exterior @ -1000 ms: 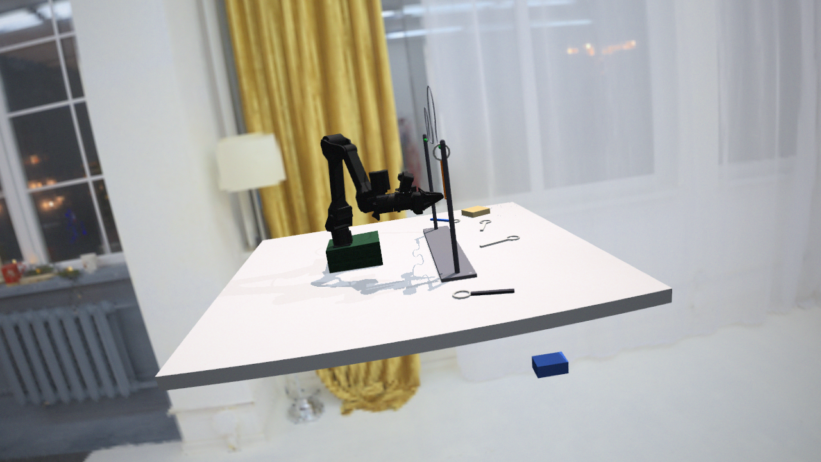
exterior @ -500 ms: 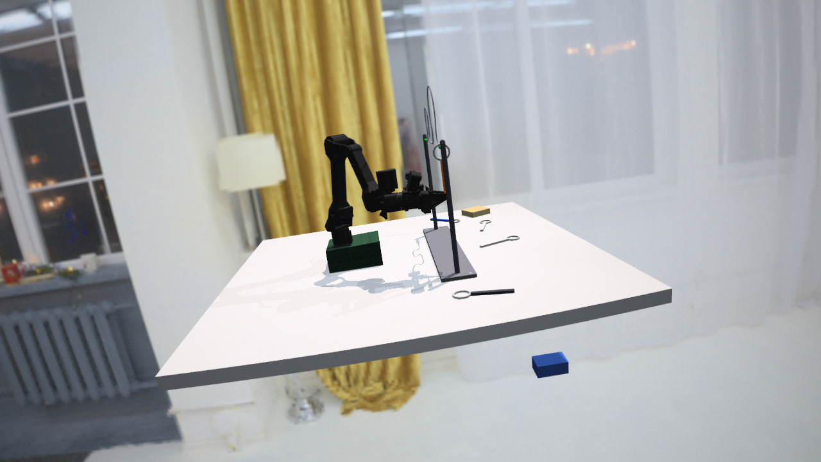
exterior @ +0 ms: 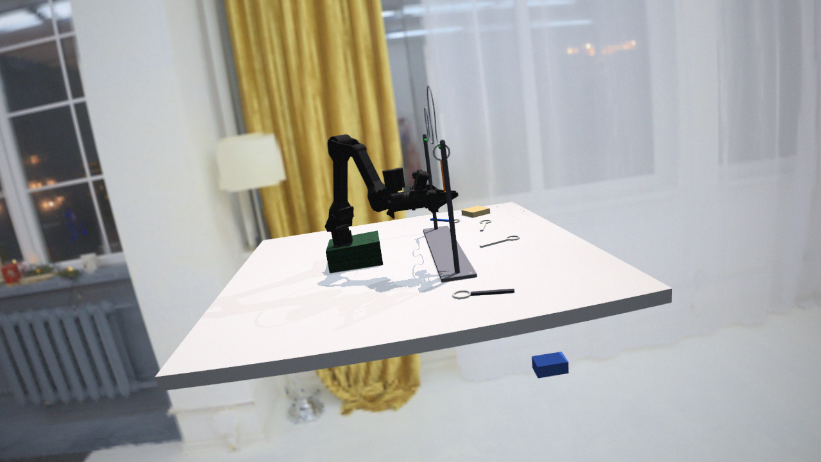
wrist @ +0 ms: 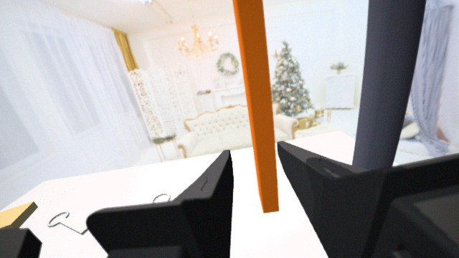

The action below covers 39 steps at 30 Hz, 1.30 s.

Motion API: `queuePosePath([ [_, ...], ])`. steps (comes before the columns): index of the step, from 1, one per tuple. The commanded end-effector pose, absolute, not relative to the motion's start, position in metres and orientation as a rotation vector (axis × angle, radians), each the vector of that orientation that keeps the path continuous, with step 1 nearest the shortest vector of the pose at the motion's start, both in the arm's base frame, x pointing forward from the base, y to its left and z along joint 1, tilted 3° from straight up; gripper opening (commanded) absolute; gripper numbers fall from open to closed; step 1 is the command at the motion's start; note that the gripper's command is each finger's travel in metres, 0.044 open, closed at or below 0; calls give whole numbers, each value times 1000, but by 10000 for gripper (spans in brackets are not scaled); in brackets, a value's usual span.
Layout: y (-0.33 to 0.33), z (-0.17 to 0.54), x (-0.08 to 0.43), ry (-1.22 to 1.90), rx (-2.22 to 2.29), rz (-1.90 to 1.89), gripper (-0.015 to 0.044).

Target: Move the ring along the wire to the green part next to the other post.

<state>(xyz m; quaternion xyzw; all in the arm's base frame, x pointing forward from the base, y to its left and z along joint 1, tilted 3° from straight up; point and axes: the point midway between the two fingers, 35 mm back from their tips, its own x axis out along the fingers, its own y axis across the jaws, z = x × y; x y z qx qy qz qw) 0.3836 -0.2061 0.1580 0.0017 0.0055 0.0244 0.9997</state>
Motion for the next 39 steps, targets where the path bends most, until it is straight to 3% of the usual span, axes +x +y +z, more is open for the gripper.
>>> queuePosePath([
  [1,-208,157,386,14,10,44,160],
  [16,-208,157,386,14,10,44,160],
  [28,-207,157,385,12,4,48,-150],
  [39,-206,166,386,11,7,46,-150],
])
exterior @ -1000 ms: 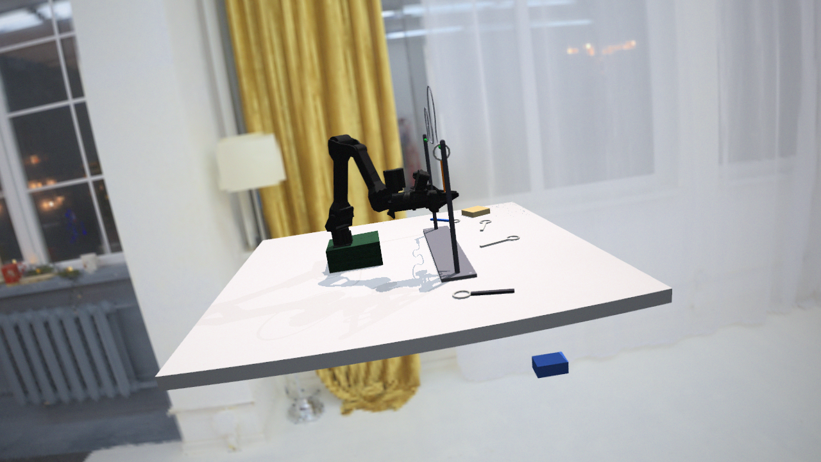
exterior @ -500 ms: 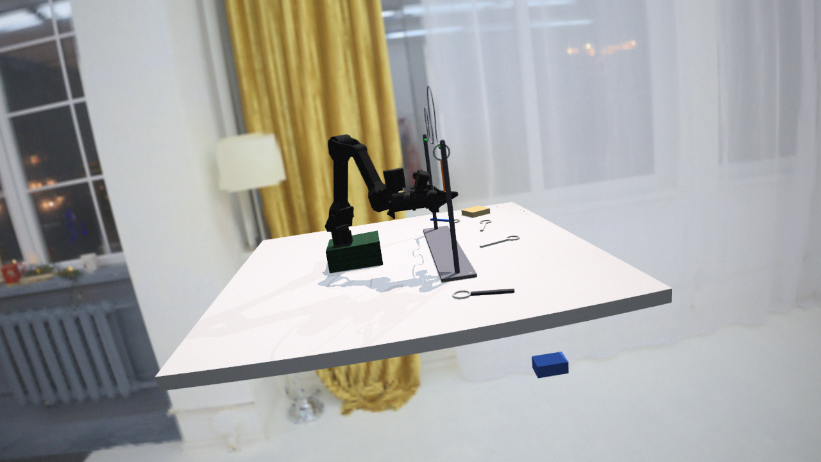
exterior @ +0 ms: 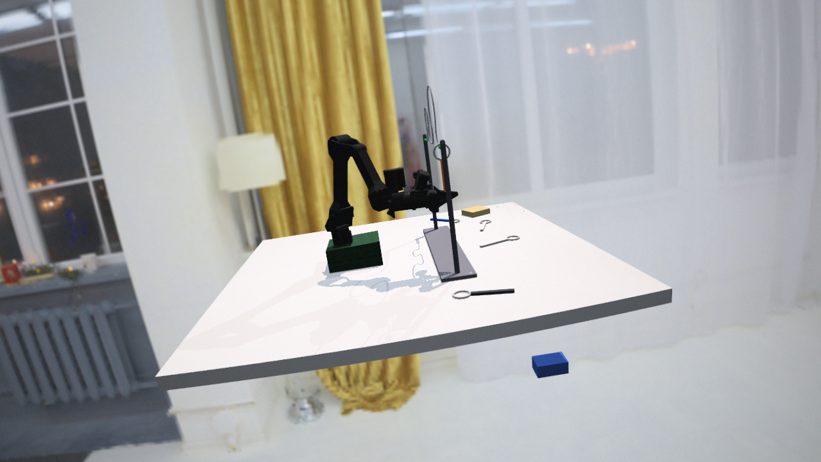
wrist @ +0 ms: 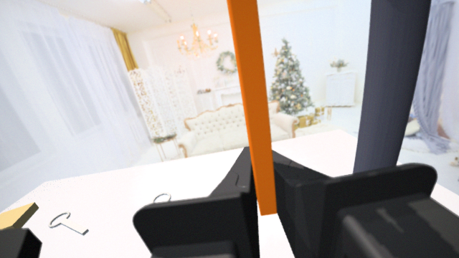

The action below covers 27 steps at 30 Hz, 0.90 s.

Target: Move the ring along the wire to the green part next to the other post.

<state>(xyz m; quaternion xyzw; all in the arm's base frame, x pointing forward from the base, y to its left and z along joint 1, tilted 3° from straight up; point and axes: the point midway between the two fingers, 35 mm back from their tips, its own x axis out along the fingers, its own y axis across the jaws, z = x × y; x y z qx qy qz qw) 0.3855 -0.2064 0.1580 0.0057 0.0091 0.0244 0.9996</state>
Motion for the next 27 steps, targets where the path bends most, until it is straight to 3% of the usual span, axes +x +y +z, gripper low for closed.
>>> queuePosePath([
  [1,-206,168,386,11,8,45,-150],
  [27,-205,172,386,11,9,45,-150],
])
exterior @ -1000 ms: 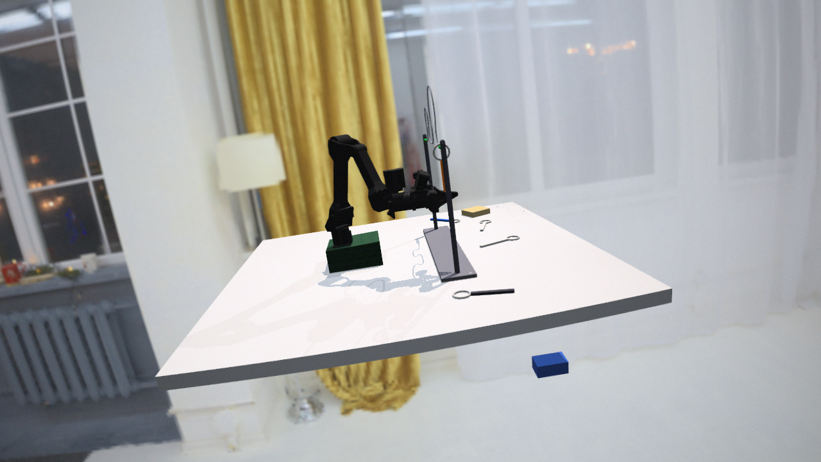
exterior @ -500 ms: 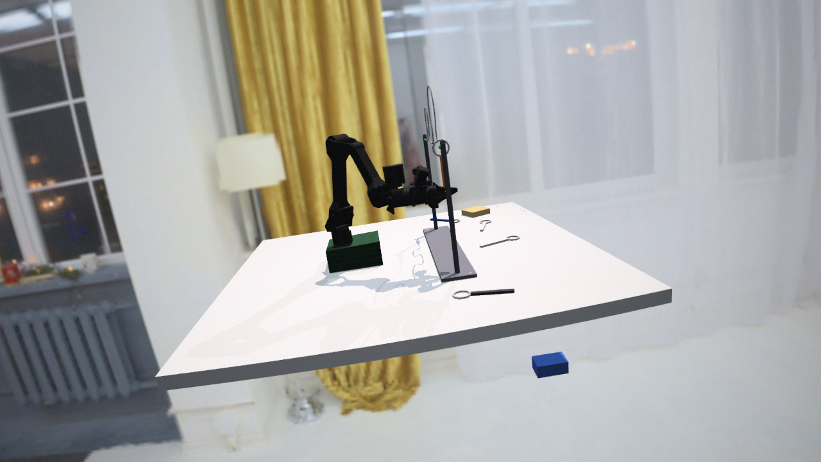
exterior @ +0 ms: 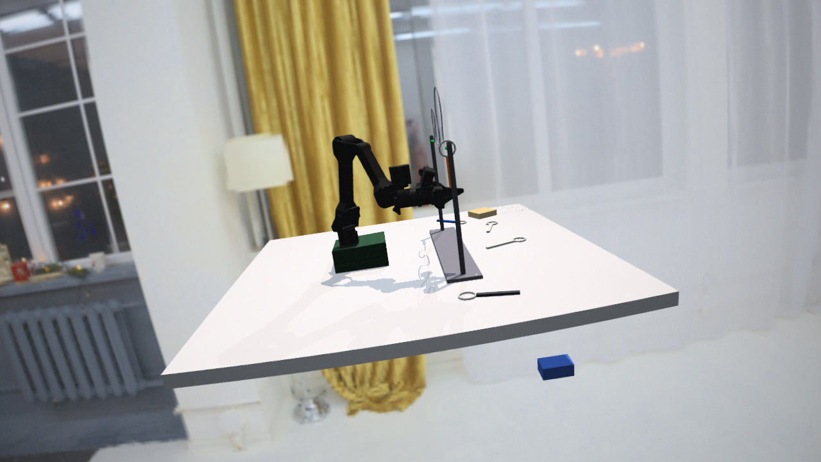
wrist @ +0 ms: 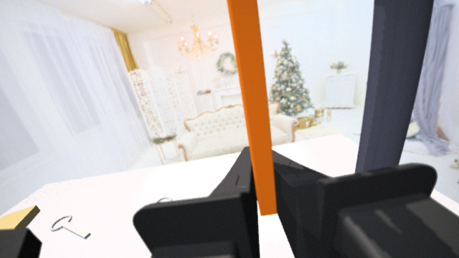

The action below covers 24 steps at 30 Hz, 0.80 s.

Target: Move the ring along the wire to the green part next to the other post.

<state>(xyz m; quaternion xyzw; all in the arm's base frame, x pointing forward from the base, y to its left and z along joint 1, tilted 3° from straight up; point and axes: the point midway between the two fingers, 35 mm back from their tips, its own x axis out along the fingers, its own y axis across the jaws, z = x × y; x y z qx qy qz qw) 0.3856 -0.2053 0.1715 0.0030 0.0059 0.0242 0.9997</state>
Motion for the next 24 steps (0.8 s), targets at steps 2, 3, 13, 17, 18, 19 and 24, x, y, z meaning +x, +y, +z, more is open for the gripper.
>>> queuePosePath([
  [2,-204,172,386,12,9,45,-150],
  [3,-203,172,386,12,9,45,-150],
  [13,-192,172,385,12,11,45,-150],
  [17,-188,172,385,13,13,45,-150],
  [18,-187,172,385,13,13,45,-150],
  [19,-186,172,385,13,14,45,-150],
  [24,-180,172,385,13,20,45,-150],
])
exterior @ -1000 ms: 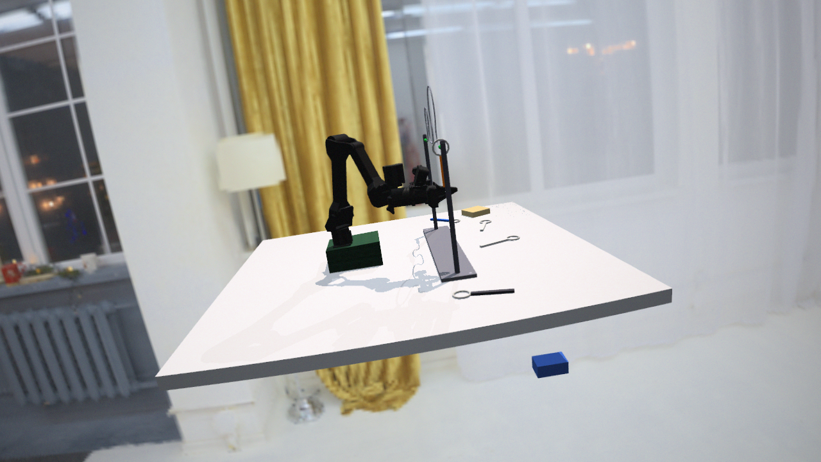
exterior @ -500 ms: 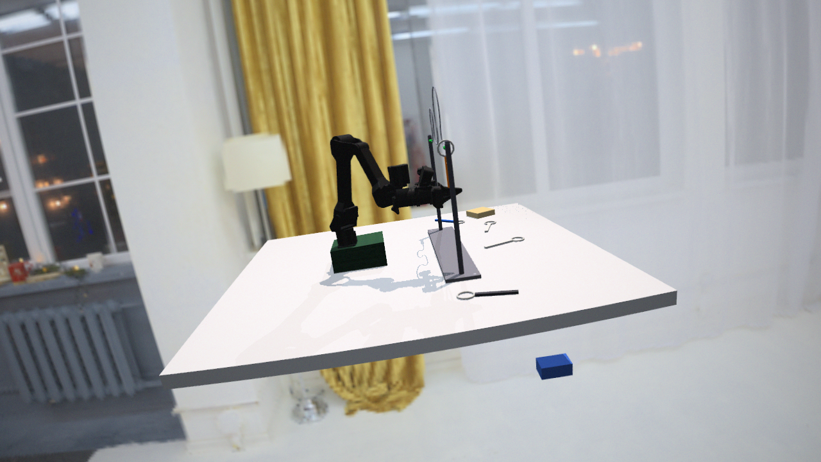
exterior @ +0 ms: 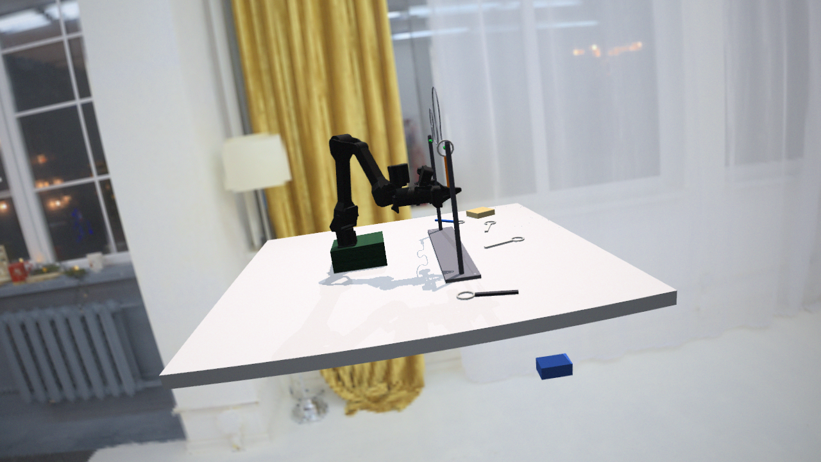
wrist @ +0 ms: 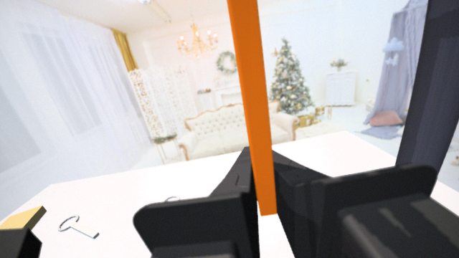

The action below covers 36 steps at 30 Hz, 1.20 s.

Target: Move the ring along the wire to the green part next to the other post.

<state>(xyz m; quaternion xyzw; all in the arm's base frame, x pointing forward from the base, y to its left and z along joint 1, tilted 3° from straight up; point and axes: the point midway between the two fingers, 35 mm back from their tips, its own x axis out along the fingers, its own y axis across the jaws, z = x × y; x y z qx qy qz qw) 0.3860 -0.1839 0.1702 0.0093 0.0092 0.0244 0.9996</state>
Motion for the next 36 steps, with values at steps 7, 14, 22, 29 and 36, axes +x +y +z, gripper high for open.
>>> queuePosePath([
  [7,-171,173,384,14,42,46,-150],
  [14,-158,173,384,15,88,45,-150],
  [22,-137,175,383,17,186,45,-150],
  [29,-116,180,383,20,299,45,-150],
  [36,-91,190,382,23,452,44,-150],
])
